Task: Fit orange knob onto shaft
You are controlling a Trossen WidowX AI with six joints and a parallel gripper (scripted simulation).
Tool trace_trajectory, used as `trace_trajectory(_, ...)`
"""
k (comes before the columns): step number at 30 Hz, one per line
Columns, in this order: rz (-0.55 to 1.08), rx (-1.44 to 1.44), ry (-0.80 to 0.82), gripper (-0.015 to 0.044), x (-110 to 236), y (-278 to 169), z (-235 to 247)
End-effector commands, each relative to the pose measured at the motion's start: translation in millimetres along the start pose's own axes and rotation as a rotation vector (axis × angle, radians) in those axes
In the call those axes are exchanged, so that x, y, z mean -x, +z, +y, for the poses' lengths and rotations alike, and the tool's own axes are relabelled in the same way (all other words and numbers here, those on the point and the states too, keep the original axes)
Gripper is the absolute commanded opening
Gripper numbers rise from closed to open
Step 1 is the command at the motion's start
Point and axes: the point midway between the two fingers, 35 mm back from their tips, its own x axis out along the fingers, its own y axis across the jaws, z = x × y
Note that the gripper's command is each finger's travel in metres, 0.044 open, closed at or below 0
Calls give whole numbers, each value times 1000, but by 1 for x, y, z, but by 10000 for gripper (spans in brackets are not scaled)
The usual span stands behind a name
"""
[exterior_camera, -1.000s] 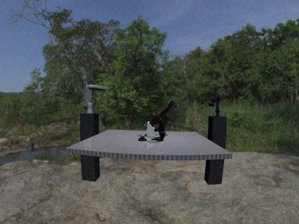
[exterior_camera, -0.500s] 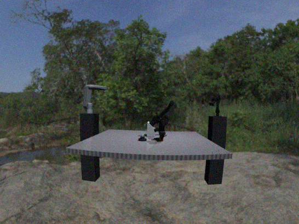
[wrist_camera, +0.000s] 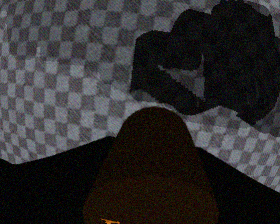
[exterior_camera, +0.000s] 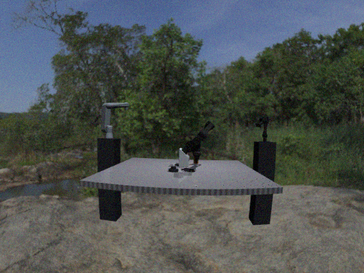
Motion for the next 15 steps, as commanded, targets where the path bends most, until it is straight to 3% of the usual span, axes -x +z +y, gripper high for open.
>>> trace_trajectory(1,5,7,9,0,24,-1,0)
trace_trajectory(8,13,7,10,0,67,-4,-7)
trace_trajectory(15,10,3,40,0,69,-3,-9)
